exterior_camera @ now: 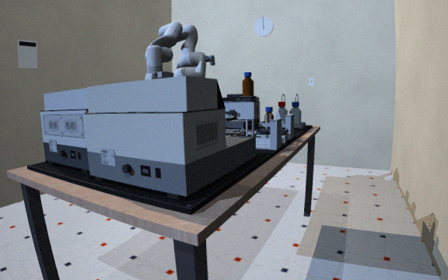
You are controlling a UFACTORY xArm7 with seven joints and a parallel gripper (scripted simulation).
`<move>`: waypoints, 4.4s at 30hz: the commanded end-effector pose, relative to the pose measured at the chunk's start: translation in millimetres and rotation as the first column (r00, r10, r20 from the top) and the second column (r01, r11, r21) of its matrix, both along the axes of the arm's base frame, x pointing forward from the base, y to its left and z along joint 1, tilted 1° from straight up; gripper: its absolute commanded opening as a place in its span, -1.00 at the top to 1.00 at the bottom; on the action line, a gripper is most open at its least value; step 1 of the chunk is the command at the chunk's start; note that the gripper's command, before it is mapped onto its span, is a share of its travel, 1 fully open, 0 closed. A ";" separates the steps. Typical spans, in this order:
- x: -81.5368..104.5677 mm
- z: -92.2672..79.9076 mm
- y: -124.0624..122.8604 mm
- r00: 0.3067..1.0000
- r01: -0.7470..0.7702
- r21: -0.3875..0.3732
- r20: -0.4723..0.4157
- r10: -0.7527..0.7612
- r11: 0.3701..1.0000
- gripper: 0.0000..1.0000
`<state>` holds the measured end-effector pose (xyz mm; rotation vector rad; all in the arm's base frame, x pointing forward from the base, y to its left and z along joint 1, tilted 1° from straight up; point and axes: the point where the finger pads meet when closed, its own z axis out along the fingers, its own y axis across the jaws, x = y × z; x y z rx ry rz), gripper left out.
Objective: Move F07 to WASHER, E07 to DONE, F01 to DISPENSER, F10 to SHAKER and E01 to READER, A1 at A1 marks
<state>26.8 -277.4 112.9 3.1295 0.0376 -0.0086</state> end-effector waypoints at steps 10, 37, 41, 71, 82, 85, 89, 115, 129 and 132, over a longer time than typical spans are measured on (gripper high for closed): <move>0.1 -16.0 -1.8 1.000 0.000 -0.004 0.000 0.000 1.000 1.00; 0.0 -29.9 -2.0 1.000 0.000 -0.004 0.000 0.000 1.000 1.00; 0.0 -29.8 -1.9 1.000 0.000 -0.004 0.000 0.000 1.000 1.00; -0.1 -48.1 -2.2 1.000 0.000 -0.003 0.000 0.000 1.000 1.00; -0.1 -47.9 -2.1 1.000 0.000 -0.003 0.000 0.000 1.000 1.00; -0.1 -47.8 -2.1 1.000 0.000 -0.003 0.000 0.000 1.000 1.00; -0.1 -47.7 -2.1 1.000 0.000 -0.003 0.000 0.000 1.000 1.00; -0.1 -52.9 -2.1 1.000 0.000 -0.003 0.000 0.000 1.000 1.00; -0.1 -57.6 -2.1 1.000 0.000 -0.003 0.000 0.000 1.000 1.00; -0.1 -58.0 -2.1 1.000 0.000 -0.003 0.000 0.000 1.000 1.00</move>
